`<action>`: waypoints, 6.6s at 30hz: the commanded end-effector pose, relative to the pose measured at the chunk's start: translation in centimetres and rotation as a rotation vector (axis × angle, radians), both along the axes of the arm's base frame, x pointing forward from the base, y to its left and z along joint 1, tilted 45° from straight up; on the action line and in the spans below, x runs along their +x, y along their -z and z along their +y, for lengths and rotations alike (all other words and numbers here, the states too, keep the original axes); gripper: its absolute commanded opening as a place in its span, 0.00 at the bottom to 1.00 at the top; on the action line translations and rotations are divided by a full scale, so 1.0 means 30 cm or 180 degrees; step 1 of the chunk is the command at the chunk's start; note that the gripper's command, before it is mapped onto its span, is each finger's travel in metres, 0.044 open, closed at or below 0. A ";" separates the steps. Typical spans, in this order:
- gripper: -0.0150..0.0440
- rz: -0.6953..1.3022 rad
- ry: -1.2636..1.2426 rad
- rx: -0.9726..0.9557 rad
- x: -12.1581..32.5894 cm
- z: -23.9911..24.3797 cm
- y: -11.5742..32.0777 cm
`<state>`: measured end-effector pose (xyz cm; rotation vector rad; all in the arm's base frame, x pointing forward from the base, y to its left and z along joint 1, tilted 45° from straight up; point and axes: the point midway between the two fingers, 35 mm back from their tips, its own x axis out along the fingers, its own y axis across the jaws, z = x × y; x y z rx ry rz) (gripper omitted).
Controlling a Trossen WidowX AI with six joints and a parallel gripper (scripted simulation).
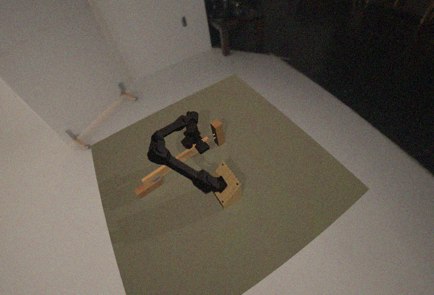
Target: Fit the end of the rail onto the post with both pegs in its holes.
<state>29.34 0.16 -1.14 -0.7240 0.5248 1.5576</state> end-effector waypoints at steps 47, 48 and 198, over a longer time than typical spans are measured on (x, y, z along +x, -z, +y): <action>0.25 -0.0025 0.0015 -0.0002 0.004 0.000 -0.015; 0.25 -0.0025 0.0015 -0.0002 0.004 0.000 -0.015; 0.25 -0.0030 0.0015 -0.0010 0.027 -0.104 0.085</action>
